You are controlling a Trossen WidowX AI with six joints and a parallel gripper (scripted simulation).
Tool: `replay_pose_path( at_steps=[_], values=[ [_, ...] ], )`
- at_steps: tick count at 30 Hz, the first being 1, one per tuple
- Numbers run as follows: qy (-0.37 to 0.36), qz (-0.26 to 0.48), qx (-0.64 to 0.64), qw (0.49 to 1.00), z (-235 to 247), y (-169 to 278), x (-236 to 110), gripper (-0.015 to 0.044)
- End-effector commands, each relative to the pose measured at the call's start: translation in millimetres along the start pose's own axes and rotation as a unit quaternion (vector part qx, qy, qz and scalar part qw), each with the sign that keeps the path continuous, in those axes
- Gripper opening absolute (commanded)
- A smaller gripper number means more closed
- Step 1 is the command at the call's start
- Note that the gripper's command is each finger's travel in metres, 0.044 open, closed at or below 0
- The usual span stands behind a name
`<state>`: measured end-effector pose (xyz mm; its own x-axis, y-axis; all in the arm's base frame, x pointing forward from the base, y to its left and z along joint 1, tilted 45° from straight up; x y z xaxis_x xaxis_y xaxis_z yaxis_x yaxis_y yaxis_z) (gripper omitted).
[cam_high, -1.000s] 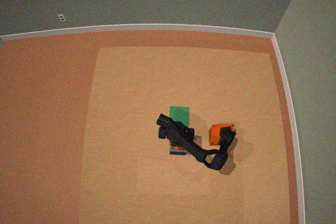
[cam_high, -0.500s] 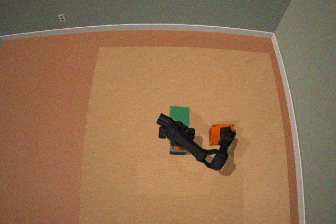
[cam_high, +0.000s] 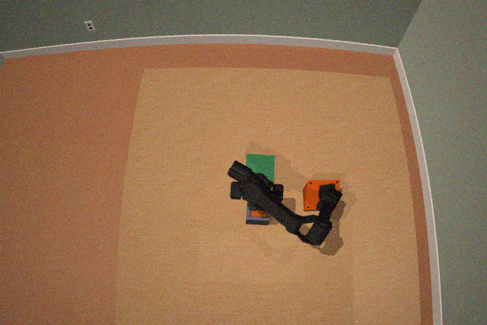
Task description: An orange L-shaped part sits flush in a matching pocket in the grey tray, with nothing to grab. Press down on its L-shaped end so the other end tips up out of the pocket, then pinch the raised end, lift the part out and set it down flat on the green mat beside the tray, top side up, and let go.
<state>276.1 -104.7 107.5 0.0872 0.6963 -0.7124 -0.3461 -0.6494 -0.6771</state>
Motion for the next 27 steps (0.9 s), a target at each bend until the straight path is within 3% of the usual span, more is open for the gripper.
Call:
replay_pose_path(
  at_steps=[1,27],
  values=[
    [0.003,0.001,-0.003,1.0,-1,-1,-9,0.0],
    [0.003,0.001,-0.002,1.0,-1,-1,-48,0.0]
  ],
)
Point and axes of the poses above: the point midway between the two fingers, 35 mm back from their tips, its own x axis out along the fingers, its own z axis across the jaws, y = z × x, the point moved 8 cm from there along -x, back along the fingers, and after that the axes turned 12 degrees about x, right-handed, at the moved point
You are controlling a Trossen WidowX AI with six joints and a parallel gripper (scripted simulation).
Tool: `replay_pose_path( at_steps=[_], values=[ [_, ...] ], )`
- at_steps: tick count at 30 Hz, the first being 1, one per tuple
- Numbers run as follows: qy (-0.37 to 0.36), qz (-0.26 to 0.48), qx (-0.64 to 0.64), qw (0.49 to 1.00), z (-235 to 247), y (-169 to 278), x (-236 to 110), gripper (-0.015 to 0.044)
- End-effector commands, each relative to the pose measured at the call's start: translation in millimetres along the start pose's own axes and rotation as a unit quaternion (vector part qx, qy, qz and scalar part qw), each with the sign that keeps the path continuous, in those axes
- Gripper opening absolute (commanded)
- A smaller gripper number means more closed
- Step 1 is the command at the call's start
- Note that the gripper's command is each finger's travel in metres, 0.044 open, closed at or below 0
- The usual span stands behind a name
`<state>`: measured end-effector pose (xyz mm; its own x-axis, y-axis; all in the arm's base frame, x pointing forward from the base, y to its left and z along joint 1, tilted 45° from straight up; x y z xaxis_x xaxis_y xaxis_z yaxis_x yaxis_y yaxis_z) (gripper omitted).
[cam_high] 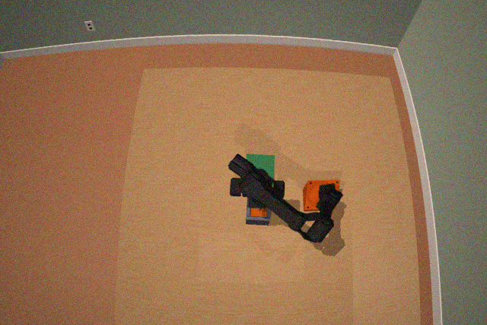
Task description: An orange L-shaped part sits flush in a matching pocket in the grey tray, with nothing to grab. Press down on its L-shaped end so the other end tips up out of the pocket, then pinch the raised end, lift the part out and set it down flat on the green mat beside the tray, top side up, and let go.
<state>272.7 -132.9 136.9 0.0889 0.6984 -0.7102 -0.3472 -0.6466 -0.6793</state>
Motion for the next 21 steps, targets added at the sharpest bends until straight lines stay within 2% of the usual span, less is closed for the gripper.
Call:
replay_pose_path(
  at_steps=[1,21],
  values=[
    [0.002,0.003,-0.003,1.0,-1,0,-9,0.0],
    [0.002,0.003,-0.003,1.0,-1,3,-26,0.0]
  ],
)
Point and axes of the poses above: the point midway between the two fingers, 35 mm back from their tips, its own x axis out along the fingers, its own z axis across the jaws, y = z × x, the point moved 8 cm from there along -x, back along the fingers, and after that the axes turned 12 degrees about x, right-handed, at the moved point
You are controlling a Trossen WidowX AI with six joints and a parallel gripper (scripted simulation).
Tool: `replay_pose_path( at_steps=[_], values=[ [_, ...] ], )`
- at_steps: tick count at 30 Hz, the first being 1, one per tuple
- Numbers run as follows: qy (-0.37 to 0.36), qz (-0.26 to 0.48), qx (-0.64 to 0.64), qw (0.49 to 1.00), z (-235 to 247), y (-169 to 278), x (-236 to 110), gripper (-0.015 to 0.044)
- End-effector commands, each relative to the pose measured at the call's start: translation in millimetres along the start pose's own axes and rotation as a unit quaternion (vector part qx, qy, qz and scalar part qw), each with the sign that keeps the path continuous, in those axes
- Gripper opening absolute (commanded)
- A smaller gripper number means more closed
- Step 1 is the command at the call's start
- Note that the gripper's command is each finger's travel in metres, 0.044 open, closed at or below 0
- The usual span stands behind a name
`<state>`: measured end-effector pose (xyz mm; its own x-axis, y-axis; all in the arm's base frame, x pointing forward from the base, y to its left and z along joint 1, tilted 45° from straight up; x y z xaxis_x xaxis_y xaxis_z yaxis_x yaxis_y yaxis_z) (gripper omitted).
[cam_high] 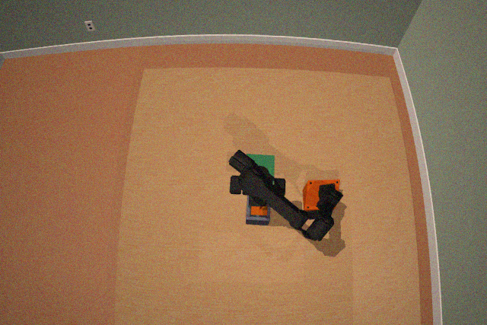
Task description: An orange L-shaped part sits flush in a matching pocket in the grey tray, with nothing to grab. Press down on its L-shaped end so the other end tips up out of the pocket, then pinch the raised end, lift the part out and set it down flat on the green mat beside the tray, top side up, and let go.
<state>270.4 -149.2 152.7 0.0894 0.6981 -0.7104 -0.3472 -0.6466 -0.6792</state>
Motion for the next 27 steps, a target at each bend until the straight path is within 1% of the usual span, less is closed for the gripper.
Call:
replay_pose_path(
  at_steps=[1,27],
  values=[
    [0.002,0.003,-0.003,1.0,-2,6,-3,0.0],
    [0.003,0.006,-0.003,1.0,-16,133,-1,0.0]
  ],
)
Point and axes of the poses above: the point midway between the two fingers, 35 mm back from their tips, its own x axis out along the fingers, its own z axis across the jaws, y = z × x, the point moved 8 cm from there along -x, back along the fingers, and after that the axes turned 12 degrees about x, right-handed, at the moved point
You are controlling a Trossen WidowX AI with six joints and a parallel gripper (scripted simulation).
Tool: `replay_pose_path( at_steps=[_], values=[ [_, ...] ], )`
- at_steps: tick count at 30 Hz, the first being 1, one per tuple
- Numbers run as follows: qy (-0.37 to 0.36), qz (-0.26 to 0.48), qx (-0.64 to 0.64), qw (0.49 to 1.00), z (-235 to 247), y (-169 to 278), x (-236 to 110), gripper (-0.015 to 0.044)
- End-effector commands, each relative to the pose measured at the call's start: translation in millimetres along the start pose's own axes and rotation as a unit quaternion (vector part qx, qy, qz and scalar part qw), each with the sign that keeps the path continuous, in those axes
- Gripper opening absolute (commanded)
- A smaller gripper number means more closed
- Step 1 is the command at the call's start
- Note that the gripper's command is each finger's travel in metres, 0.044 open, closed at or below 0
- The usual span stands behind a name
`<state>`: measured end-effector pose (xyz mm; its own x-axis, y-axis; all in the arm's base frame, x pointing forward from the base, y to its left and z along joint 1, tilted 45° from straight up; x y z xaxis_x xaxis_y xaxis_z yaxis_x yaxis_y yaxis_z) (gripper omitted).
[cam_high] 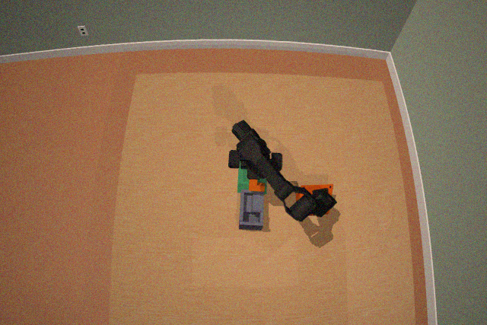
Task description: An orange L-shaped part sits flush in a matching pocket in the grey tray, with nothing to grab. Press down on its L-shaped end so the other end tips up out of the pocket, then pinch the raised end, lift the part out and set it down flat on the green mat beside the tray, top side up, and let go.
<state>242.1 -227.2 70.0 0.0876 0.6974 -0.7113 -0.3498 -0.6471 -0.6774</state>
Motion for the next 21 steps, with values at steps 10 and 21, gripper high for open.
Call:
replay_pose_path(
  at_steps=[10,21],
  values=[
    [0.004,0.006,-0.004,1.0,-8,47,-3,0.0],
    [0.004,0.006,-0.005,1.0,-9,47,8,0.0]
  ],
)
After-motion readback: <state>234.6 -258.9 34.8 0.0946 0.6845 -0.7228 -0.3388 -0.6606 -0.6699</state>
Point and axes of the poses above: the point midway between the two fingers, 35 mm back from their tips, its own x axis out along the fingers, its own z axis across the jaws, y = z × x, the point moved 8 cm from there along -x, back along the fingers, and after that the axes turned 12 degrees about x, right-handed, at the moved point
